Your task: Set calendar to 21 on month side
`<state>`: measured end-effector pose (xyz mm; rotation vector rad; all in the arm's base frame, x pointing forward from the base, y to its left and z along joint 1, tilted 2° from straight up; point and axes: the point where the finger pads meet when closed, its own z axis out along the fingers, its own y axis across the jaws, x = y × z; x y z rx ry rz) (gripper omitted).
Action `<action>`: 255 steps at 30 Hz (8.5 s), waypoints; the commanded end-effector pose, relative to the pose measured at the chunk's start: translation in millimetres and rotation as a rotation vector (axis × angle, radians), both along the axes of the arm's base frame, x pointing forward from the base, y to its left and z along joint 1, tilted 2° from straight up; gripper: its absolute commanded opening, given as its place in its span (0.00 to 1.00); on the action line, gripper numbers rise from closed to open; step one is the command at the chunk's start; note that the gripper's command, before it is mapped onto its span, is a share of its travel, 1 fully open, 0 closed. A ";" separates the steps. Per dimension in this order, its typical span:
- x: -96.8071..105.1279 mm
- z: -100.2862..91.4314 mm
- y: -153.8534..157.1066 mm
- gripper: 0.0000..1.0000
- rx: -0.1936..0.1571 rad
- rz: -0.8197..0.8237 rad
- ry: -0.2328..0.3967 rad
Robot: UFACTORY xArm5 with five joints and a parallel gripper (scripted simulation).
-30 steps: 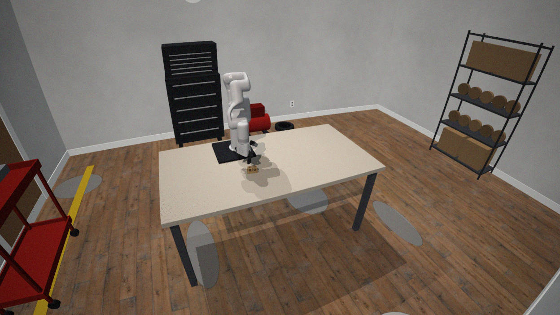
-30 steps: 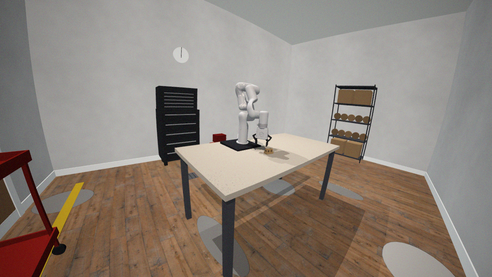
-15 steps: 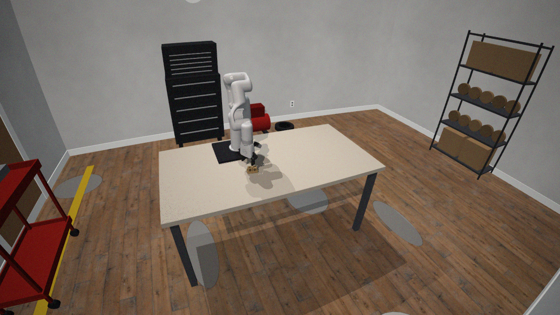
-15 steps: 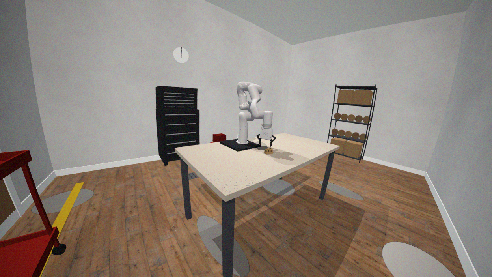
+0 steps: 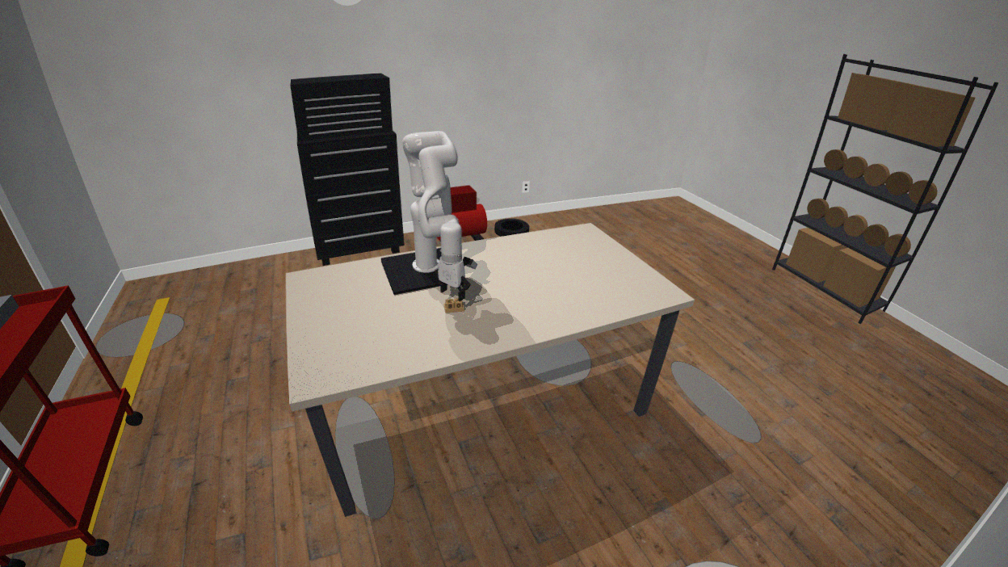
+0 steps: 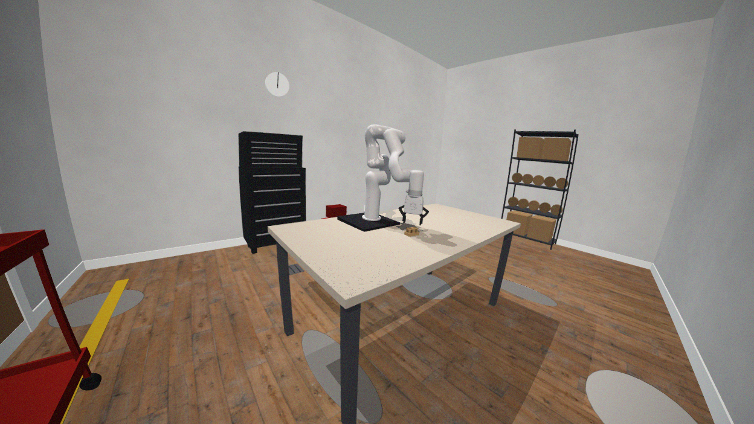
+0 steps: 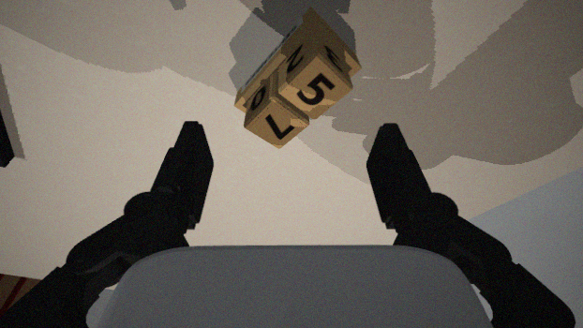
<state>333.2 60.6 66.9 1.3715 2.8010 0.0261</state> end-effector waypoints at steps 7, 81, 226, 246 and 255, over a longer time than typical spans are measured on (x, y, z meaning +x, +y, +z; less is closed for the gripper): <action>23.3 3.8 17.9 1.00 0.002 0.000 -0.003; 46.9 6.9 36.8 1.00 0.003 0.000 -0.002; 113.6 -33.6 -47.5 1.00 0.043 -1.570 0.002; 113.6 -33.6 -47.5 1.00 0.043 -1.570 0.002; 113.6 -33.6 -47.5 1.00 0.043 -1.570 0.002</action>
